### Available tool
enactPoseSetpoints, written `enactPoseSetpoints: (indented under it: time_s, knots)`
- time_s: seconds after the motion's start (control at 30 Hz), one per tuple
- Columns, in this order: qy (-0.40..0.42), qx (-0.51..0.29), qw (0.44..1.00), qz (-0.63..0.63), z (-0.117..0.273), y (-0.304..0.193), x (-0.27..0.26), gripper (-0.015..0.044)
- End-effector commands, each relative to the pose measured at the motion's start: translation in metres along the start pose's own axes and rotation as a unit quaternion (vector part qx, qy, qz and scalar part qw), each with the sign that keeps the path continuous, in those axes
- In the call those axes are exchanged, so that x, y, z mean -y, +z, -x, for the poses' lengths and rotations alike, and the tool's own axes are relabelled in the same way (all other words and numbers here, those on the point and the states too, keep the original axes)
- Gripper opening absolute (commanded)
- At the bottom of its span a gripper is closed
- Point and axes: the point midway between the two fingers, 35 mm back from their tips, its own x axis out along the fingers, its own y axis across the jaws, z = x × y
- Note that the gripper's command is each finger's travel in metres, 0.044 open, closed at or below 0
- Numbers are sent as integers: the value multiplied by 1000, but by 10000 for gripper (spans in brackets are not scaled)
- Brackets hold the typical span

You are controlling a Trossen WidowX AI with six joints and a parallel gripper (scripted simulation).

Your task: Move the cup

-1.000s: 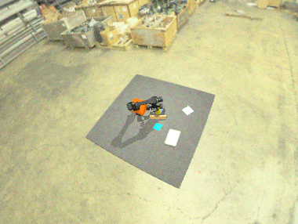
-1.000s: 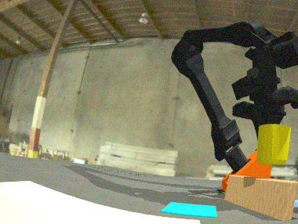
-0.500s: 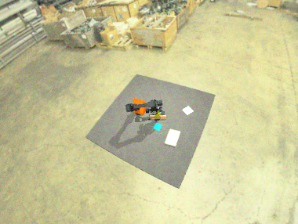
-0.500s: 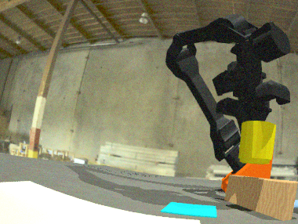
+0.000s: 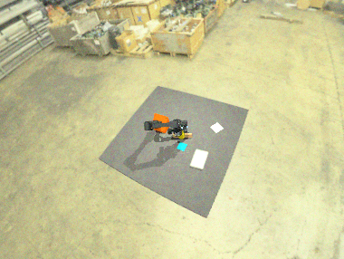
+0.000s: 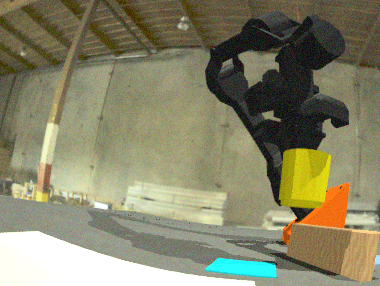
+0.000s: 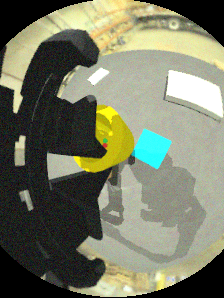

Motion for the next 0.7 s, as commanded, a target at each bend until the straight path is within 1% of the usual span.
enactPoseSetpoints:
  time_s: [0.0,0.67]
  knots:
    - [1,3,1000,0,1,15,2,0]
    - [1,4,1000,-1,4,66,10,0]
